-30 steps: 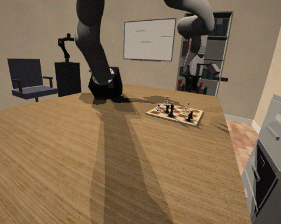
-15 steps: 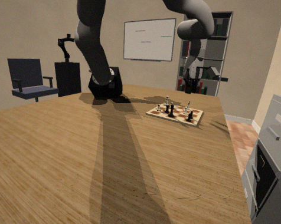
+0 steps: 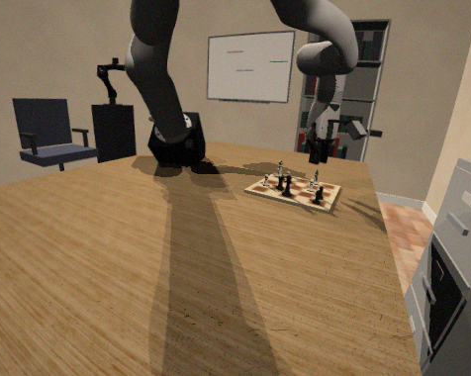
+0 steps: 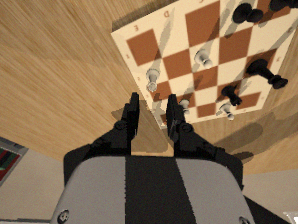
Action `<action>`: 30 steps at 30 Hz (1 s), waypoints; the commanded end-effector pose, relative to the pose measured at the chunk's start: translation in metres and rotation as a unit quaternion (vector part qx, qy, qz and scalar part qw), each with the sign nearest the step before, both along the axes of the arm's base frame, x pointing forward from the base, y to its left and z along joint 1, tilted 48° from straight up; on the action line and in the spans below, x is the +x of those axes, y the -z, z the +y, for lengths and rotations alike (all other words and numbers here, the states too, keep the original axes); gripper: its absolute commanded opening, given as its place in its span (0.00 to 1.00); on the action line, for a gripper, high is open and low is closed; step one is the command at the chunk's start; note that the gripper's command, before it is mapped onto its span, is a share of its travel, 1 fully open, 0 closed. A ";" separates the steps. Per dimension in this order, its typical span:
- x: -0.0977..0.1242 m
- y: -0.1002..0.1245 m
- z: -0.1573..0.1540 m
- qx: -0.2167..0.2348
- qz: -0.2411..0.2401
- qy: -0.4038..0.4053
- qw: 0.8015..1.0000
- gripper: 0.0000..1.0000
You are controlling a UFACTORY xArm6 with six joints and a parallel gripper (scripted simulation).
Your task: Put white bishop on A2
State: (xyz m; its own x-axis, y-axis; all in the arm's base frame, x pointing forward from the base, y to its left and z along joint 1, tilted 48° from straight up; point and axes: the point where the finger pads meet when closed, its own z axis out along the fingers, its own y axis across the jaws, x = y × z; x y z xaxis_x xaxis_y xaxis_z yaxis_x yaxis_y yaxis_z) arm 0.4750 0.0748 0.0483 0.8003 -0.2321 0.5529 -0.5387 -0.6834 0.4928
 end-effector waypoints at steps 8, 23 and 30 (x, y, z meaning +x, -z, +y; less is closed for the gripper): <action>0.004 0.007 -0.007 0.001 -0.001 -0.001 1.000 0.37; 0.005 0.009 -0.009 0.001 -0.001 -0.001 1.000 0.37; 0.005 0.009 -0.009 0.001 -0.001 -0.001 1.000 0.37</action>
